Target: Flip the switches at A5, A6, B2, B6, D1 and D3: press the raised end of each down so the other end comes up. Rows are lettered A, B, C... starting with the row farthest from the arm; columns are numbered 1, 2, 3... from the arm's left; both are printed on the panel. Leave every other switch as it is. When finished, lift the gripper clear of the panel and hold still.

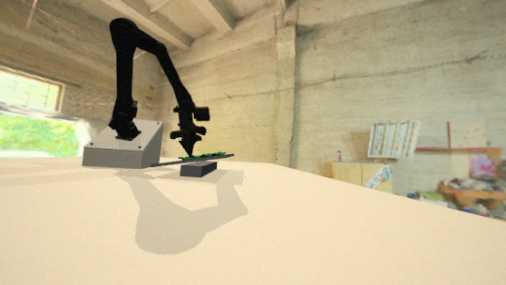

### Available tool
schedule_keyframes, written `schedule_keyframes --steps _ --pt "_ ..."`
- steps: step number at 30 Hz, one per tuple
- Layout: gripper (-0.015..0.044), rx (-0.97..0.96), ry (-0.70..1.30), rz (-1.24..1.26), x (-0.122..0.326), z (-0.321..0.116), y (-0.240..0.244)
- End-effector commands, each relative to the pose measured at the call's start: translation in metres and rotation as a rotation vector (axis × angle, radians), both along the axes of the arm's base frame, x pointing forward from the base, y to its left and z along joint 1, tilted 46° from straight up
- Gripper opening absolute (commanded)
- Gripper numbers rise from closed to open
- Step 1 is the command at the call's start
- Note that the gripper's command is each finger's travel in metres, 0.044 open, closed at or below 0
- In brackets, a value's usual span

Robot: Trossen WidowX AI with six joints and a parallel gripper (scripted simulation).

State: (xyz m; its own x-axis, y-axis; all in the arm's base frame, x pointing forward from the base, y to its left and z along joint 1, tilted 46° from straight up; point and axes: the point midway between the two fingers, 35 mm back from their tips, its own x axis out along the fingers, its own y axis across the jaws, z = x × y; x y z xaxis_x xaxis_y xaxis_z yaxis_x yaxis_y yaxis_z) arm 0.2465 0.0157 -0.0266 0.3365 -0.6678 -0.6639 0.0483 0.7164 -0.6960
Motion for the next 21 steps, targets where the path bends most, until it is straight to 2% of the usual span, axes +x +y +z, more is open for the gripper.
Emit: schedule_keyframes --steps 1,21 --pt "0.0000 -0.005 0.000 0.003 0.0003 -0.0001 -0.0009" --pt "0.0000 -0.006 0.000 0.003 0.0011 -0.0019 -0.0027"
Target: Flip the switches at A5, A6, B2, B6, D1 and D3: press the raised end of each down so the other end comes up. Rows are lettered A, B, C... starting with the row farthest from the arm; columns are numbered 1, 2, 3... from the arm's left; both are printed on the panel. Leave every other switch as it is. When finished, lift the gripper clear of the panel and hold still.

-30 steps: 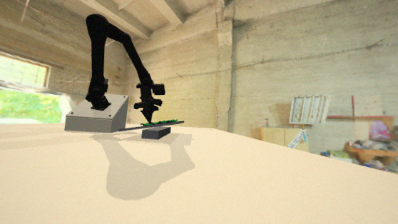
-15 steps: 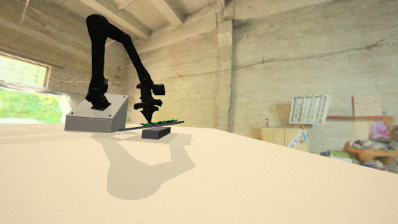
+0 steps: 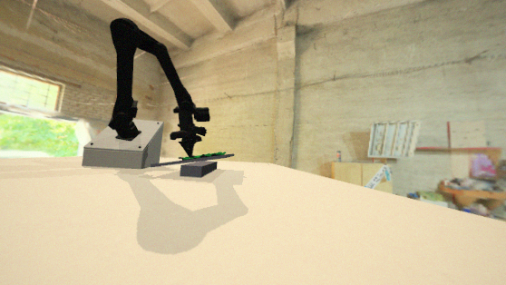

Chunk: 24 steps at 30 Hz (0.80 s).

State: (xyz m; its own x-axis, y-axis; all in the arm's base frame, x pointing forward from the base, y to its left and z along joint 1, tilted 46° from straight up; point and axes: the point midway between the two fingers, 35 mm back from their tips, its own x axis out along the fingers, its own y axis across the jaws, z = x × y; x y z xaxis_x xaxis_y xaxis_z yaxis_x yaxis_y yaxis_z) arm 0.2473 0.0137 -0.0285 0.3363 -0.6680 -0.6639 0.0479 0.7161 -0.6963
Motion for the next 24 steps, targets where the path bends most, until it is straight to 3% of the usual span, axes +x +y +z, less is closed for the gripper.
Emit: schedule_keyframes --steps 1,12,18,24 --pt "0.0000 -0.005 -0.001 0.003 0.000 0.000 -0.001" --pt "0.0000 0.001 0.000 0.000 0.000 0.000 0.001" --pt "0.0000 0.000 0.019 -0.015 -0.018 0.041 0.042" --pt "0.0000 -0.001 0.019 -0.015 -0.019 0.042 0.043"
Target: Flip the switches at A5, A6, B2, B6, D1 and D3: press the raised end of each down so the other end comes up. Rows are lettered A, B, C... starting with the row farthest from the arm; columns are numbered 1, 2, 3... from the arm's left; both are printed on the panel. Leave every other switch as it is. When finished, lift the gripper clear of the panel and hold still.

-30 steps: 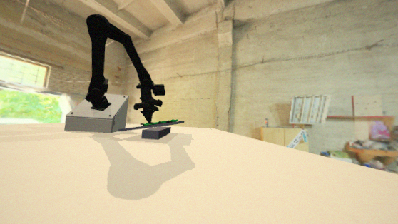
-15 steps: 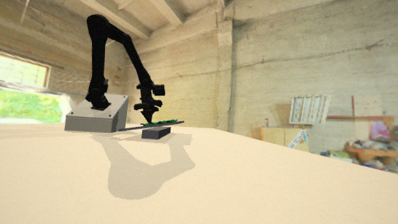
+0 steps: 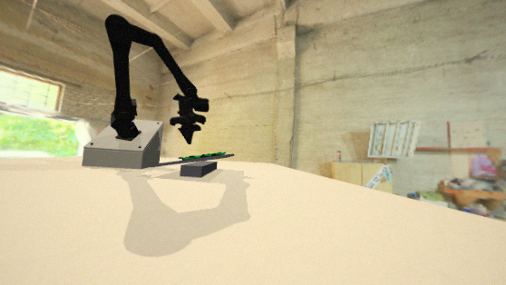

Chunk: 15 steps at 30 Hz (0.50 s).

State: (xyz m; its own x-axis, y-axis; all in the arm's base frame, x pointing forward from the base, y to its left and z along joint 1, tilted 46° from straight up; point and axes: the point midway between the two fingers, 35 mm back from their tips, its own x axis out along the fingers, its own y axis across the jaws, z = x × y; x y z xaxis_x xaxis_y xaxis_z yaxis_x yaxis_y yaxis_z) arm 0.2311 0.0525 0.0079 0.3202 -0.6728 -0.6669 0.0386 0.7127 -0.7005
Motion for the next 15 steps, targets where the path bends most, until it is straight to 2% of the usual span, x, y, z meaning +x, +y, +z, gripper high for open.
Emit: schedule_keyframes --steps 1,8,15 --pt "0.0000 0.004 0.001 -0.010 -0.001 0.007 0.005" --pt "0.0000 0.004 -0.003 -0.010 0.059 0.038 0.012" --pt "0.0000 0.004 -0.003 -0.010 0.061 0.039 0.012"
